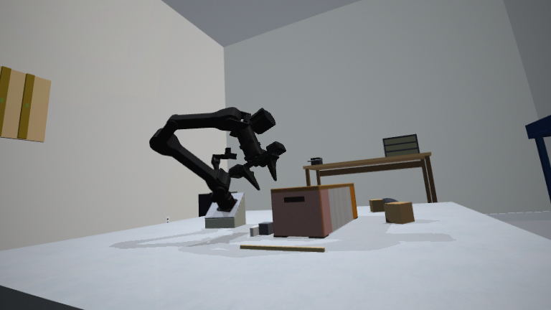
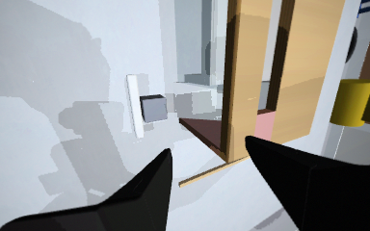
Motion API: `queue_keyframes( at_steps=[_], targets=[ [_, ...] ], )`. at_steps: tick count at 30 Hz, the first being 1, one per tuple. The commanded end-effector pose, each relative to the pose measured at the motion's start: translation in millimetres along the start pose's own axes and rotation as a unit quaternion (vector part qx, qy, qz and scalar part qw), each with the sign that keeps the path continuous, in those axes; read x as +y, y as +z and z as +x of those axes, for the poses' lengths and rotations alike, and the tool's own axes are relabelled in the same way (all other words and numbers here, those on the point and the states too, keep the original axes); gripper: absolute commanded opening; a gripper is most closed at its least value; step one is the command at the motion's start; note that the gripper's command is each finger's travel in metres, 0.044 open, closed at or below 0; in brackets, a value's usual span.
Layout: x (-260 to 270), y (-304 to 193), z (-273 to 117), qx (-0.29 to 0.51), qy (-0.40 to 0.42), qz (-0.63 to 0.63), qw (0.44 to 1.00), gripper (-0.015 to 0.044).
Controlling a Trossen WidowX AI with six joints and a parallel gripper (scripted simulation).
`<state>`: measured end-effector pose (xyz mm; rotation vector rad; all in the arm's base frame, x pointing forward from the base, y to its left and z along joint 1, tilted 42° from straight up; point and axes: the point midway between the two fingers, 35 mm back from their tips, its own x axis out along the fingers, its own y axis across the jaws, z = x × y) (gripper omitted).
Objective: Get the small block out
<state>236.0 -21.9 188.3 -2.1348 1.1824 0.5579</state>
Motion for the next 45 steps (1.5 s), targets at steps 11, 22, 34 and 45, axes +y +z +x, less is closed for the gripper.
queue_keyframes(
  at_steps=[11,22,34,45],
  targets=[
    [16,-1,27,0.008,0.012,0.718,0.696,0.0285],
    [22,-1,38,0.013,0.007,0.917,0.398,0.0285],
    [27,1,47,0.011,0.001,1.000,0.014,0.0285],
    [29,11,56,0.006,0.016,0.944,-0.329,0.0285]
  ],
)
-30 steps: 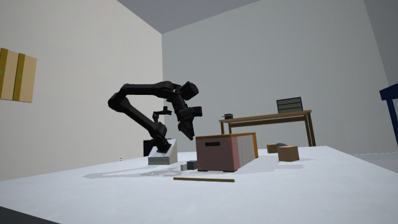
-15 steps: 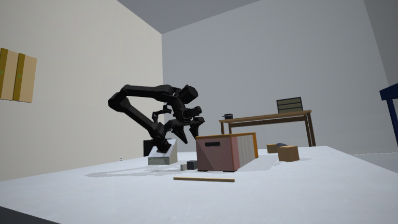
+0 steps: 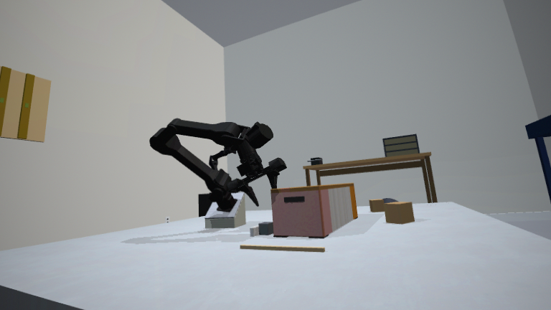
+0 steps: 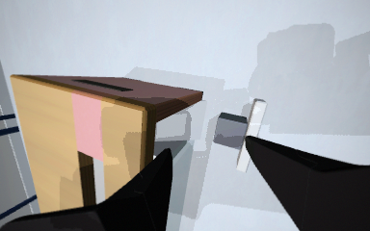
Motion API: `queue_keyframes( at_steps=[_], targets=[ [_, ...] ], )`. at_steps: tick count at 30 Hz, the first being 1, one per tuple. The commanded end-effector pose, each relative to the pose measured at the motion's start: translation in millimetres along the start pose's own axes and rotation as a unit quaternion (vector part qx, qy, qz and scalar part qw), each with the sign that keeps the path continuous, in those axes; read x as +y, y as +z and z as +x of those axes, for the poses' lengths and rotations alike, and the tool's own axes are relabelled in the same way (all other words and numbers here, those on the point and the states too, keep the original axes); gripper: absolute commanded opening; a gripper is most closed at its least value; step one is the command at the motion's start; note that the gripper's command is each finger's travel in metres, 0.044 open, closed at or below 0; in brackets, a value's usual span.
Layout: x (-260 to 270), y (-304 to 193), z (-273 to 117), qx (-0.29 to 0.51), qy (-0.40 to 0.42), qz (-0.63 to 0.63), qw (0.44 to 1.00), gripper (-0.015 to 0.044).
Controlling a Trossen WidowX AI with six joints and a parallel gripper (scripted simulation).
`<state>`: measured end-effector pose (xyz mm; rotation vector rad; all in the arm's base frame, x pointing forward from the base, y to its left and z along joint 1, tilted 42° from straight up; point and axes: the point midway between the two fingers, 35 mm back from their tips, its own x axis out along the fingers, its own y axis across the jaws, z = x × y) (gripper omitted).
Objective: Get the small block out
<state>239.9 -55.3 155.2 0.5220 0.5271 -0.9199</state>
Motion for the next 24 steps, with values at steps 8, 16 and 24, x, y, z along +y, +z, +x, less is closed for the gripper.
queue_keyframes(
  at_steps=[8,16,24],
  targets=[
    [-6.5,-10.9,18.4,0.013,0.005,0.626,0.779,0.0285],
    [-7.1,-9.9,22.3,0.012,0.010,0.799,0.601,0.0285],
    [-7.1,-9.9,22.4,0.012,0.010,0.804,0.594,0.0285]
  ],
)
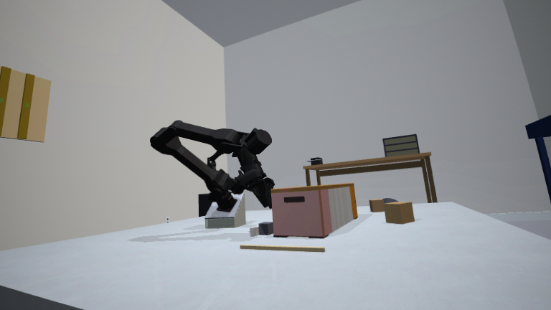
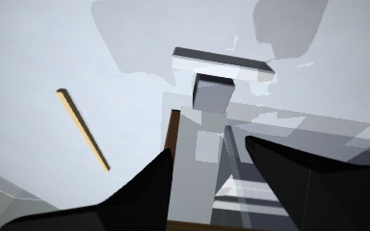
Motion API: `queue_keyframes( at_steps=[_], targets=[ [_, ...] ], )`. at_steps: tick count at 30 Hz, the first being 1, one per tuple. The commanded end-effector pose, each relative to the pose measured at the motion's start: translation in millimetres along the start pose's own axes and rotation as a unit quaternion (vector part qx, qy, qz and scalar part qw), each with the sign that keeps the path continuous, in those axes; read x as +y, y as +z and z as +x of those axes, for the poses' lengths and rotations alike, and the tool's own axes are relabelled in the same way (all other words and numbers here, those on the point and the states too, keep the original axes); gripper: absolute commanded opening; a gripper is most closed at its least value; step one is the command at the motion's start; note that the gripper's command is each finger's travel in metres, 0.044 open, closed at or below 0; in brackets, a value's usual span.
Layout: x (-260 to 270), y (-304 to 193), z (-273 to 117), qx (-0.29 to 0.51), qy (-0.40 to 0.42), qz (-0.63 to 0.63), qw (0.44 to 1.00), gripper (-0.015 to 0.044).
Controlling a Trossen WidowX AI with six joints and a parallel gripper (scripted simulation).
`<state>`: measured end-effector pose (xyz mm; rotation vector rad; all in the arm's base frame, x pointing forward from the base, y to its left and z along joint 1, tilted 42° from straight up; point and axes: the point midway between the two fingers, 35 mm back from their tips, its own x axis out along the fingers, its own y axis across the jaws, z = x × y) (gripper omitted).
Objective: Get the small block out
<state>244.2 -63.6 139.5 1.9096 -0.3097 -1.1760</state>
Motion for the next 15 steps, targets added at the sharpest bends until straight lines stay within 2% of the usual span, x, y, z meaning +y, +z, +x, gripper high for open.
queue_keyframes(
  at_steps=[1,15],
  targets=[
    [-4.3,3.6,5.3,0.000,-0.004,0.158,0.987,0.0285],
    [-5.6,5.2,12.5,0.000,-0.005,0.158,0.987,0.0285]
  ],
)
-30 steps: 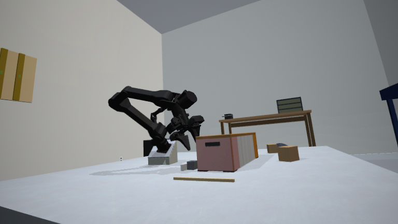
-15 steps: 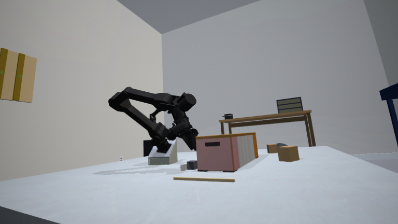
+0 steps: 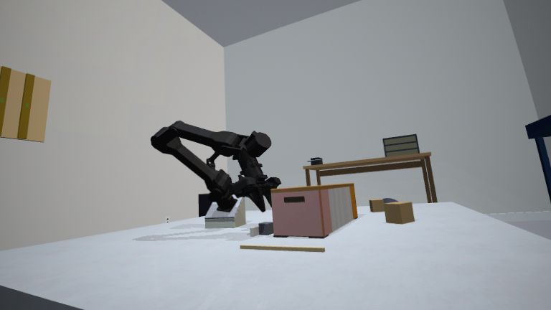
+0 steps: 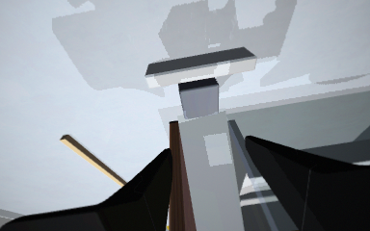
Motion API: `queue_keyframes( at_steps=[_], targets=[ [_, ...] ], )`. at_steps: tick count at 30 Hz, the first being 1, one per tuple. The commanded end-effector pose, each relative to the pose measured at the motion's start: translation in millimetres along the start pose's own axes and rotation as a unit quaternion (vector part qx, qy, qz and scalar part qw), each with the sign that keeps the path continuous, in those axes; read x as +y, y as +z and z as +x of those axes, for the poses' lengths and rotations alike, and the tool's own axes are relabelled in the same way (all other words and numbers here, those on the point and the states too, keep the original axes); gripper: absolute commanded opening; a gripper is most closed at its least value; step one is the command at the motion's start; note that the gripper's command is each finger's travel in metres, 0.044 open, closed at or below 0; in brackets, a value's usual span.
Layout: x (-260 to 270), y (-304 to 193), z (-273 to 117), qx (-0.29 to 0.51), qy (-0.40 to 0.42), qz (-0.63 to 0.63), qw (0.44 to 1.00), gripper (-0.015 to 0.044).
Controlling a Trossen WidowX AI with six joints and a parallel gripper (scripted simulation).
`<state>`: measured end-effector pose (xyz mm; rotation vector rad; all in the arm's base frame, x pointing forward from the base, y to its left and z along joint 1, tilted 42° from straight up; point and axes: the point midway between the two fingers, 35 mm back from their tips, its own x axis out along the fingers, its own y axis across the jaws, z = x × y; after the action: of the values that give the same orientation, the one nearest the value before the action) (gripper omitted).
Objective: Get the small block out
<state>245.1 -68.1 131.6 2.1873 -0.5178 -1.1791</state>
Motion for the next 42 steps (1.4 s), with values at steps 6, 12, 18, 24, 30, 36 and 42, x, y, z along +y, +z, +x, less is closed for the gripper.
queue_keyframes(
  at_steps=[6,12,18,24,30,36,42],
  targets=[
    [-2,6,14,-0.004,-0.003,-0.001,1.000,0.0285],
    [-2,9,23,-0.004,-0.004,-0.001,1.000,0.0285],
    [-2,13,32,-0.004,-0.003,-0.001,1.000,0.0285],
    [-2,17,40,-0.003,-0.003,-0.001,1.000,0.0285],
    [-1,22,48,-0.002,-0.001,-0.001,1.000,0.0285],
    [-1,25,53,-0.002,-0.001,-0.002,1.000,0.0259],
    [-1,25,53,-0.002,-0.001,-0.002,1.000,0.0101]
  ],
)
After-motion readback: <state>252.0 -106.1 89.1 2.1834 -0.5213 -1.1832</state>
